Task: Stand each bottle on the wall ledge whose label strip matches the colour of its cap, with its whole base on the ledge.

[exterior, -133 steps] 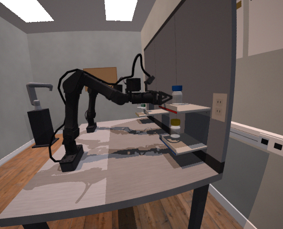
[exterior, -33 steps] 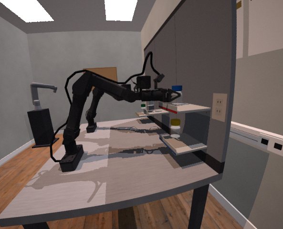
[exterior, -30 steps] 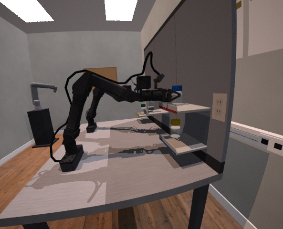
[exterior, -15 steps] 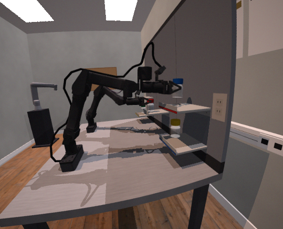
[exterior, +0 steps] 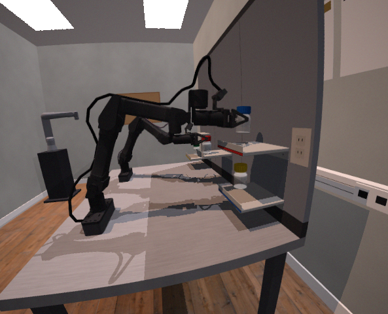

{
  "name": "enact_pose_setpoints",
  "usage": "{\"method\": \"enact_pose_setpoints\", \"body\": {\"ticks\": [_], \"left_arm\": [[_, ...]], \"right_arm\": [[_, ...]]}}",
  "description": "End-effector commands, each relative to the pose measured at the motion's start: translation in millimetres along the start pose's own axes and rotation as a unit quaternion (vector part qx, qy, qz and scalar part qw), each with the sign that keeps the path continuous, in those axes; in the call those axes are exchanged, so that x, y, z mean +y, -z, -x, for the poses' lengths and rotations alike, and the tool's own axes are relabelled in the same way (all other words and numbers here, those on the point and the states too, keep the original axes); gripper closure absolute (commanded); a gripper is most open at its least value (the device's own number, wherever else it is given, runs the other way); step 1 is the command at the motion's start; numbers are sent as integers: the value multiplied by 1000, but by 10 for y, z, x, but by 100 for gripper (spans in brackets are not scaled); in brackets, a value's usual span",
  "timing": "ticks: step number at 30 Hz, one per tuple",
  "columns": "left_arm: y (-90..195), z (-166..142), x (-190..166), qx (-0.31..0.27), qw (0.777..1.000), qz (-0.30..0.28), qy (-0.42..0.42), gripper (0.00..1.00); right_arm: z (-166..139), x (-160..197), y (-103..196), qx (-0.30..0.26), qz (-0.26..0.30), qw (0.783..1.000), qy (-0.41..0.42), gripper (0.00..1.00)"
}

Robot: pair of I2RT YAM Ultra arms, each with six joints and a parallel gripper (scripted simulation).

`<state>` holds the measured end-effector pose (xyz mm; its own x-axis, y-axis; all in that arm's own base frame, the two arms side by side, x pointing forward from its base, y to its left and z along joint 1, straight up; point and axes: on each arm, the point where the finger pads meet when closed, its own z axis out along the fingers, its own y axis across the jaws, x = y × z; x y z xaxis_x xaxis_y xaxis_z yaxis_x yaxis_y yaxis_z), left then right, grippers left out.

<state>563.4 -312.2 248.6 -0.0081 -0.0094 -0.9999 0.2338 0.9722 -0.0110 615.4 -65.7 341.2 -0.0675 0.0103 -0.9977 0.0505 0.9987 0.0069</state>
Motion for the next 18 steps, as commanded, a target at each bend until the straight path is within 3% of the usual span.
{"method": "enact_pose_setpoints", "body": {"ticks": [1,2,8,18], "left_arm": [[7,243,39,-30,999,1,12,16],[7,243,39,-30,999,1,12,11],[112,318,43,-39,999,-2,14,11],[279,311,-7,-38,999,0,10,11]], "right_arm": [[626,-23,157,-70,-3,998,8,48],[661,-35,176,-74,-5,997,9,48],[849,-70,320,-98,-13,995,11,48],[777,-30,573,-94,-3,995,11,48]]}}
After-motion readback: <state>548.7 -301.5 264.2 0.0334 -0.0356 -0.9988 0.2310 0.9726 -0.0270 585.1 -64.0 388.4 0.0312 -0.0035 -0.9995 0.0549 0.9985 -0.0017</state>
